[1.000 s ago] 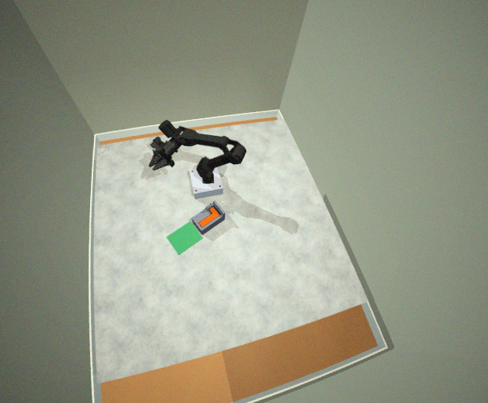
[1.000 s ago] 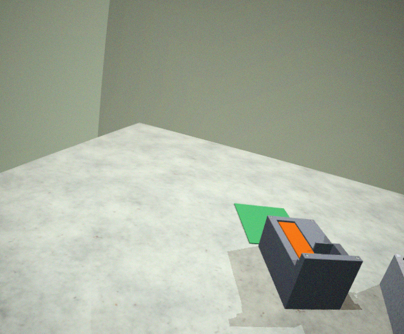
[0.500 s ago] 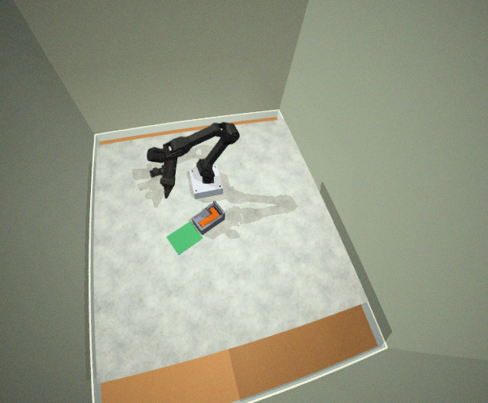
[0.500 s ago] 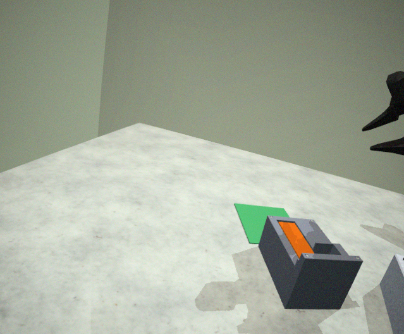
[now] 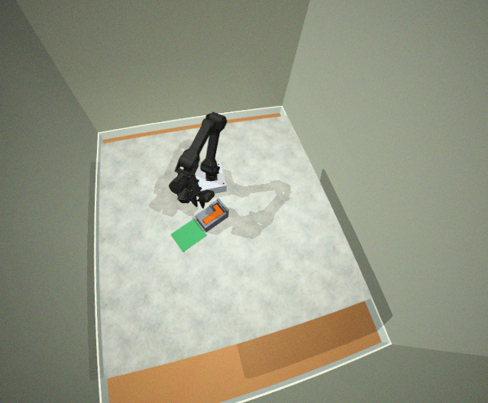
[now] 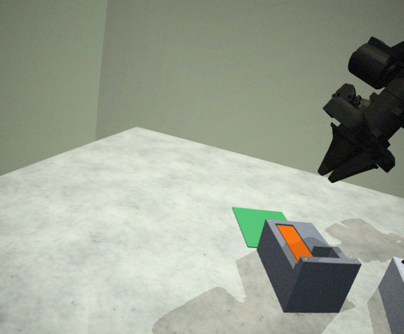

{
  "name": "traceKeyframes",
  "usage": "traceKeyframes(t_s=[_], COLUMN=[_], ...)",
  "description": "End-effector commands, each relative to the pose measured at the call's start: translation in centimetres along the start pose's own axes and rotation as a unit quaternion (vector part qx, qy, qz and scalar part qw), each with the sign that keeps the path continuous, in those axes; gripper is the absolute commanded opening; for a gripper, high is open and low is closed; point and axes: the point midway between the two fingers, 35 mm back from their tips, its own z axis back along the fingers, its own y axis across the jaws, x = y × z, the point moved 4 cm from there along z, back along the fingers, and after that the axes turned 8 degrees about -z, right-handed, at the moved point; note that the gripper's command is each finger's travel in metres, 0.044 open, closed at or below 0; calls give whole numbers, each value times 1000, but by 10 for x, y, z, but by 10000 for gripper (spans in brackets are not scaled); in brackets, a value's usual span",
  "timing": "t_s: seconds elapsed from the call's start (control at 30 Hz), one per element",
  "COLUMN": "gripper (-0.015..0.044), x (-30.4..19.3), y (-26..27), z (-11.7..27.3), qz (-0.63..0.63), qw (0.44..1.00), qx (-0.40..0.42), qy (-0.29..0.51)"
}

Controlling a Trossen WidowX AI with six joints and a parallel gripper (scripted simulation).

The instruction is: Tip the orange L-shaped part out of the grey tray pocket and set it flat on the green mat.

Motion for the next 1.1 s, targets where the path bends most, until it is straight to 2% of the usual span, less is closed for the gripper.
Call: traceKeyframes(t_s=[0.0, 0.17, 0.47, 0.67, 0.93, 1.07], gripper=[180, 180, 180, 180, 180, 180], x=[-15, -43, -90, -91, -106, -107], y=[22, 49, 81, 81, 51, 50], z=[-10, -21, -27, -30, -91, -93], qz=[110, 278, 524, 528, 528, 528], qw=[992, 950, 817, 814, 814, 814], qx=[-29, -68, -120, -121, -121, -121], qy=[51, 125, 209, 210, 210, 210])
